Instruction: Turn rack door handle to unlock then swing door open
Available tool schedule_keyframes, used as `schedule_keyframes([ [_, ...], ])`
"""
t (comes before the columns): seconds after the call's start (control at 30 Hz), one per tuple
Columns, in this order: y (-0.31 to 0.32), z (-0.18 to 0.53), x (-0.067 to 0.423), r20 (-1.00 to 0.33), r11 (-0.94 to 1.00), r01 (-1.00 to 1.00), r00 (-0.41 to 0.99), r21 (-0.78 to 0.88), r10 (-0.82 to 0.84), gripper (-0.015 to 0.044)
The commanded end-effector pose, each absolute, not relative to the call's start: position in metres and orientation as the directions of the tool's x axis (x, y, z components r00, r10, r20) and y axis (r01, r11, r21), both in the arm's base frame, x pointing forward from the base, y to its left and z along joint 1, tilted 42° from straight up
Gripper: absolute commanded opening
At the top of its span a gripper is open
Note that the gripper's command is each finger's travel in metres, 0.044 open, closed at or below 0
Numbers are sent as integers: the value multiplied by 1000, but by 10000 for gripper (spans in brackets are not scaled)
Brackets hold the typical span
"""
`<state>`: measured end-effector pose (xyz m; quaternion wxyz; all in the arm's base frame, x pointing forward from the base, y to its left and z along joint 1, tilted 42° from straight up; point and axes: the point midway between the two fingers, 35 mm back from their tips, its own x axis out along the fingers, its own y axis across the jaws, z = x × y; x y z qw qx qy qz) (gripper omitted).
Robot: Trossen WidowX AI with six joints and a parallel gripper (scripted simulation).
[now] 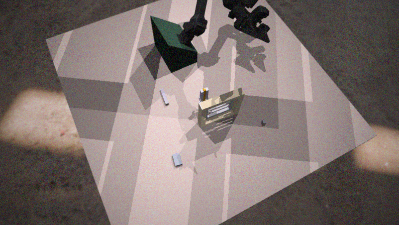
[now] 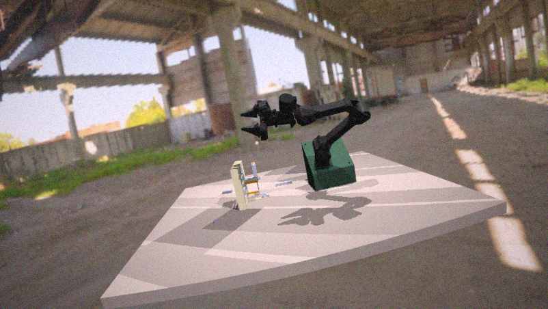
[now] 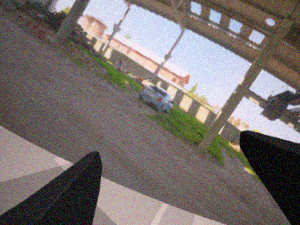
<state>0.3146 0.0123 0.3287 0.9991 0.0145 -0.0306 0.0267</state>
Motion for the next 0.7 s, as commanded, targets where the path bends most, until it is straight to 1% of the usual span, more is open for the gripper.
schedule_keyframes([
  [0.0,12,328,315,58,998,-54,997,26,53,374],
  [0.1,11,319,324,0,998,-56,998,8,56,295],
  [0.13,10,316,327,-24,998,-57,998,1,57,288],
  [0.4,2,283,352,-220,996,-79,973,-40,68,288],
  [0.67,-7,249,370,-407,992,-116,910,-53,85,288],
])
